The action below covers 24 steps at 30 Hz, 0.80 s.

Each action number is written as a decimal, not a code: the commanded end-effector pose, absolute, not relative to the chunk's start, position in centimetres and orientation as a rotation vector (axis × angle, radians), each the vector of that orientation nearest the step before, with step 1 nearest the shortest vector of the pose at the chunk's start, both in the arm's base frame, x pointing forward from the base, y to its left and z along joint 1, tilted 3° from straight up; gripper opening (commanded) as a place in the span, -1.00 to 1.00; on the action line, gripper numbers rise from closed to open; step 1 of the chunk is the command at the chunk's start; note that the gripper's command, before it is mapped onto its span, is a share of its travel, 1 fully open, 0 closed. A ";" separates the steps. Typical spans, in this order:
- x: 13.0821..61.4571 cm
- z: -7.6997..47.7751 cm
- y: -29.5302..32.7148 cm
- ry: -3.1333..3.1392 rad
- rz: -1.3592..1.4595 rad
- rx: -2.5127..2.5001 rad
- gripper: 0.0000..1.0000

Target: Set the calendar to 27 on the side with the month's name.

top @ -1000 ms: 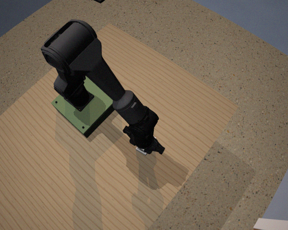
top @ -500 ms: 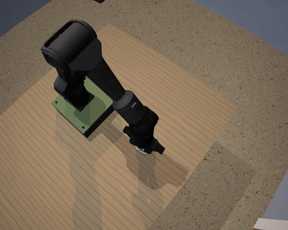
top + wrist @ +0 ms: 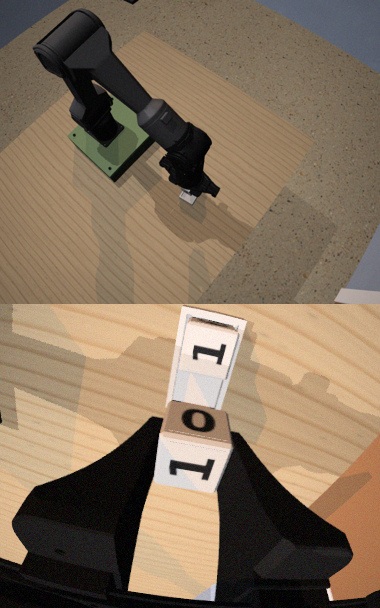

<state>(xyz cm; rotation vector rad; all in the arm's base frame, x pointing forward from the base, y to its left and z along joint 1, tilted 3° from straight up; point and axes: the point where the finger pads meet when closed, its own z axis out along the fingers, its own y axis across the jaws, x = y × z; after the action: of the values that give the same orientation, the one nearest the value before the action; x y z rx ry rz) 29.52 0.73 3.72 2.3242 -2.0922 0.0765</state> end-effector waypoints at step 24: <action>29.8 7.4 0.1 -2.252 0.081 2.178 -0.30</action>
<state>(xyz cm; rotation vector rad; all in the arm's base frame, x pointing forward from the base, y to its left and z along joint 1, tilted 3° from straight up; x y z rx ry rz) 29.57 0.40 7.37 2.2349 -2.1916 0.0776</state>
